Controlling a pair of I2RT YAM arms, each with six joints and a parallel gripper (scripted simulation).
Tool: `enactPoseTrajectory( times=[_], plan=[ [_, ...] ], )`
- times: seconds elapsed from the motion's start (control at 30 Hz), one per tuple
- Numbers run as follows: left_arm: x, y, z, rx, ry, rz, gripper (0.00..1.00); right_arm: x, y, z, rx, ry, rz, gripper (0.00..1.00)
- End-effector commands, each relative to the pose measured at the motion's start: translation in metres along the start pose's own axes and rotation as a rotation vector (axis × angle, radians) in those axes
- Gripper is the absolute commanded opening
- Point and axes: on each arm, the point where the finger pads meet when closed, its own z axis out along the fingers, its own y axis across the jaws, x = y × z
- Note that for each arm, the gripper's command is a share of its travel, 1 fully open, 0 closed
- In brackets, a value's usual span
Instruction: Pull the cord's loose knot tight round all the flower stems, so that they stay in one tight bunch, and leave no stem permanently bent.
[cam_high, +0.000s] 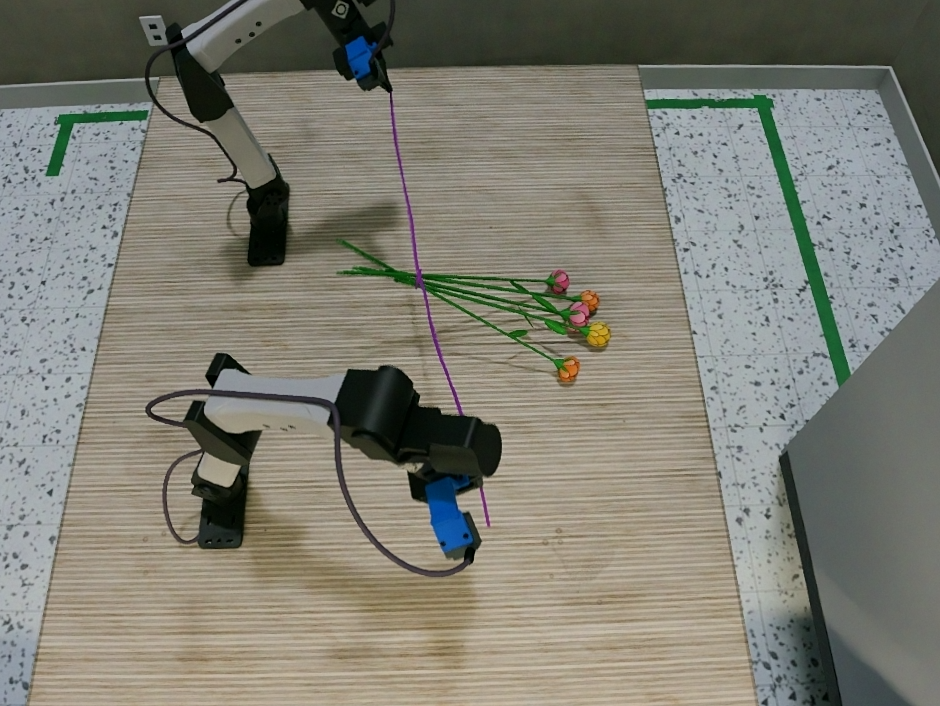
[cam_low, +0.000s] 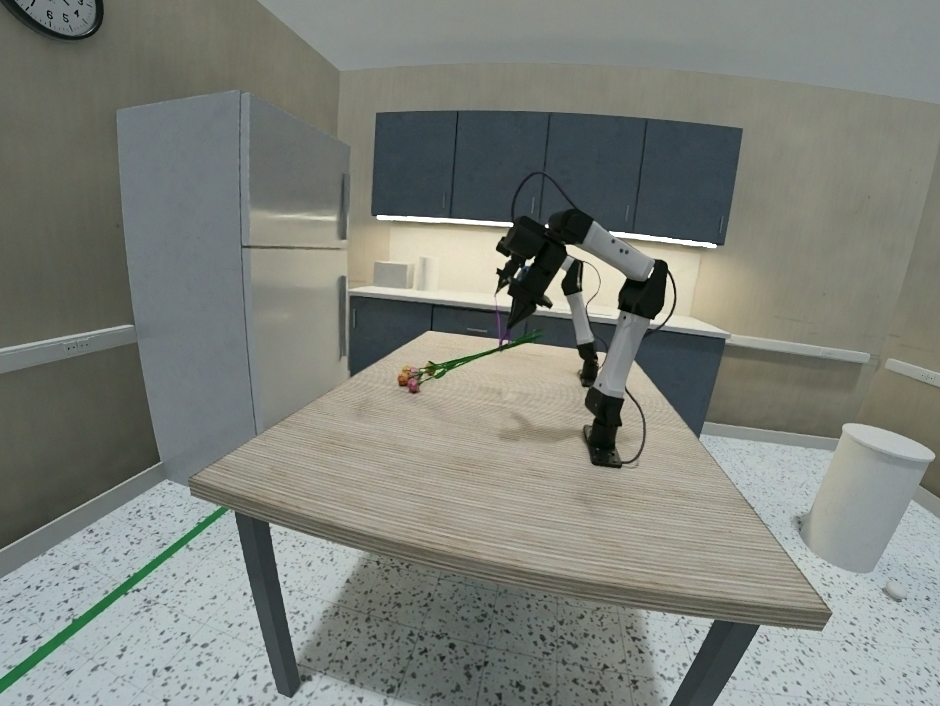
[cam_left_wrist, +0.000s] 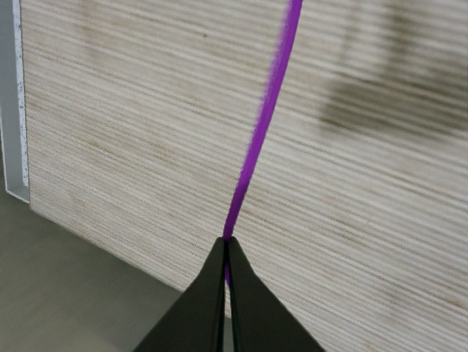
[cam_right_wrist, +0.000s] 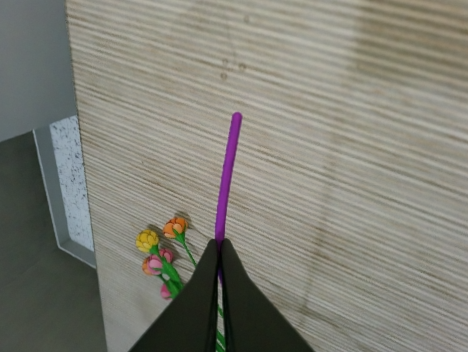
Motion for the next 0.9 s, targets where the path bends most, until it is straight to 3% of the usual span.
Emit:
enactPoseTrajectory(
  times=[0.0, 0.2, 0.47, 0.87],
  plan=[
    [0.01, 0.001, -0.005, -0.018, -0.018, 0.051, 0.0, -0.019, 0.003, -0.004, -0.027, -0.012, -0.021, 0.0],
    [0.033, 0.006, -0.009, -0.043, -0.011, 0.053, 0.0, -0.041, 0.003, -0.004, -0.046, -0.023, -0.022, 0.0],
    [0.031, 0.001, -0.008, -0.05, 0.005, 0.053, 0.0, -0.037, 0.003, -0.014, -0.069, -0.051, -0.025, 0.0],
    [0.033, -0.011, 0.023, -0.05, 0.003, 0.054, 0.0, -0.031, -0.013, 0.017, -0.063, -0.047, -0.022, 0.0]
  ],
)
